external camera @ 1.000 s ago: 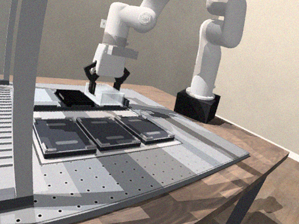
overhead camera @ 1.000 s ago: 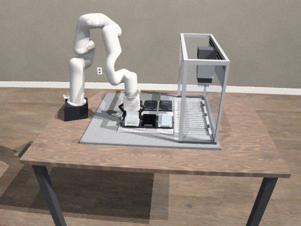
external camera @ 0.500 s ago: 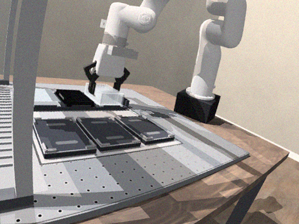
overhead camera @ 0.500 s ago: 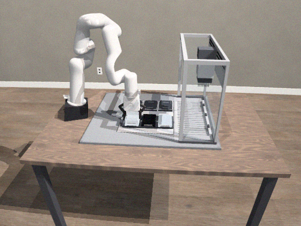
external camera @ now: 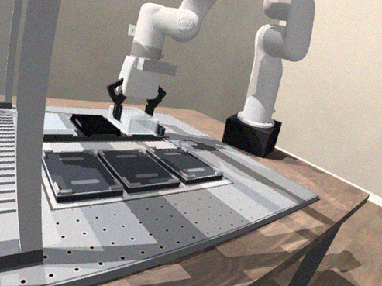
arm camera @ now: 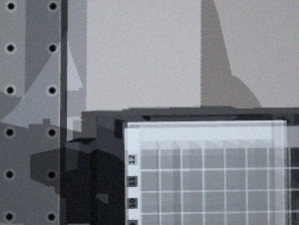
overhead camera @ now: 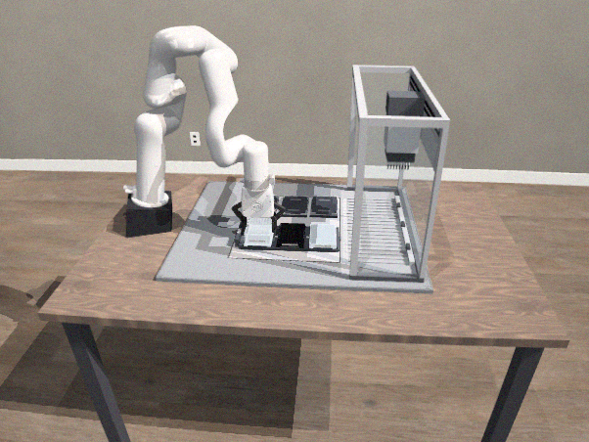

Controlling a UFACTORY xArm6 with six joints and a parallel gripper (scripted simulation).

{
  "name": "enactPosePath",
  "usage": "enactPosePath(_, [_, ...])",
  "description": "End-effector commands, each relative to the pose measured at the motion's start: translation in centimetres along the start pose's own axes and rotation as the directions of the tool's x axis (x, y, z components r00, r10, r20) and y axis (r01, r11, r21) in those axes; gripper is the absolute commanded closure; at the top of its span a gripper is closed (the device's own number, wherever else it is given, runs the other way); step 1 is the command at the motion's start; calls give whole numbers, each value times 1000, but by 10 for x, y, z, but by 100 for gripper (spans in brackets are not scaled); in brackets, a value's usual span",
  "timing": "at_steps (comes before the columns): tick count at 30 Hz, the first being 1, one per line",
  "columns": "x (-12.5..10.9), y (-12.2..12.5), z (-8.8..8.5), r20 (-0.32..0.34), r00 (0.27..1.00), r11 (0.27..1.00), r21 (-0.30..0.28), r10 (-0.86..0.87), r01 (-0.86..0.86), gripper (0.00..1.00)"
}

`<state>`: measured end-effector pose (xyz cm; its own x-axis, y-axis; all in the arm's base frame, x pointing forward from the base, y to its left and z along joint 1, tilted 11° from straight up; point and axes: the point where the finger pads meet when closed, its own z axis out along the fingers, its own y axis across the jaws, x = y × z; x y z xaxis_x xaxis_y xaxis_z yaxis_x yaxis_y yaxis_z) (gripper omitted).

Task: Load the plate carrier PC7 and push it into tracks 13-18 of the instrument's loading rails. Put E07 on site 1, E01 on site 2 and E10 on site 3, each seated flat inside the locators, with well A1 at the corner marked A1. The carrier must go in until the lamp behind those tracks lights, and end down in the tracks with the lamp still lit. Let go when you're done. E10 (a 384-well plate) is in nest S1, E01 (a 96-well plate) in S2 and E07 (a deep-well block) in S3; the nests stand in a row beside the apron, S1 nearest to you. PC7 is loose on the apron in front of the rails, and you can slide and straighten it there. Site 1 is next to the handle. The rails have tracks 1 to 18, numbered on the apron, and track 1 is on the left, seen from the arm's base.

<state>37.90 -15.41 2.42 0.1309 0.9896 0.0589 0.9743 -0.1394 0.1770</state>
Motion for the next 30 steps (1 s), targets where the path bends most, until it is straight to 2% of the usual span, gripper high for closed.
enactPosePath(1, [0, 1, -1, 1, 1000, 1000, -3, 0, 0, 0])
enactPosePath(12, [0, 1, -1, 1, 1000, 1000, -3, 0, 0, 0])
enactPosePath(30, [0, 1, -27, 1, 1000, 1000, -3, 0, 0, 0])
